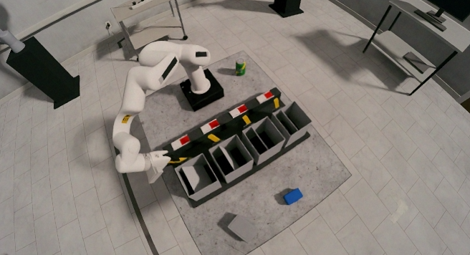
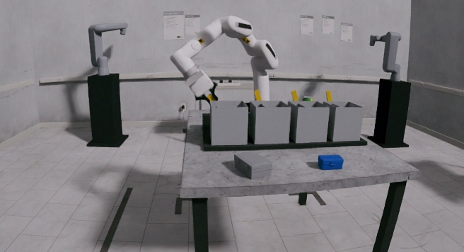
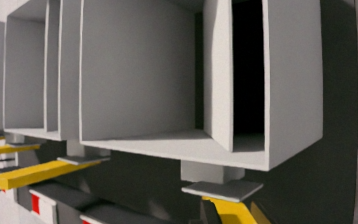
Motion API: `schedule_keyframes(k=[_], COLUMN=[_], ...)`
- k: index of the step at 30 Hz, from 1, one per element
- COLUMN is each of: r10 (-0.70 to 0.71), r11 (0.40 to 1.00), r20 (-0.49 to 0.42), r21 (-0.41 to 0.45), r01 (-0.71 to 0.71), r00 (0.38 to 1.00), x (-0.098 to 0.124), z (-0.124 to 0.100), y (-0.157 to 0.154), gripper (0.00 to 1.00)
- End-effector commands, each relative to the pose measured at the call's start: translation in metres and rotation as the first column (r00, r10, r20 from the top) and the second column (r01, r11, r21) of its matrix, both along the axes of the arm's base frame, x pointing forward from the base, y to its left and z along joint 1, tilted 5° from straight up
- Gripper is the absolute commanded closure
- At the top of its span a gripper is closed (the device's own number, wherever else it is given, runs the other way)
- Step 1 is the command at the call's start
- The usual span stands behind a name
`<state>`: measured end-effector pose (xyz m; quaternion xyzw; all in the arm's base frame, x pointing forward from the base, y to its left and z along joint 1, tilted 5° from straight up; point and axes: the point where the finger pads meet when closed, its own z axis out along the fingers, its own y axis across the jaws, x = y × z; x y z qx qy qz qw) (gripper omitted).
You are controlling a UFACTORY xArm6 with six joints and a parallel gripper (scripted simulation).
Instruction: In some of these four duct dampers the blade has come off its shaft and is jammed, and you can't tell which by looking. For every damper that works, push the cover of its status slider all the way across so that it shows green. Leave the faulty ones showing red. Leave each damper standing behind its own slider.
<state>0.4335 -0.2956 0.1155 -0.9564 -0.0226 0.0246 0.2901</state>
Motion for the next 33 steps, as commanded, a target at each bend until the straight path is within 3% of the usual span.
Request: schedule_keyframes(k=[1,20,24,28,33], r10=[0.0,0.0,0.0,0.0,0.0], r11=[1.0,1.0,1.0,1.0,1.0], r20=[0.004,0.004,0.004,0.004,0.004], r21=[0.0,0.0,0.0,0.0,0.0], r01=[0.0,0.0,0.0,0.0,0.0], r00=[1.0,1.0,1.0,1.0,1.0], x=[0.001,0.001,0.001,0.001,0.001], z=[0.0019,0.0019,0.0019,0.0019,0.0019], y=[-0.0009,-0.0009,-0.0009,-0.0009,-0.0009], gripper=[0.81,0.81,0.73,0.73,0.65])
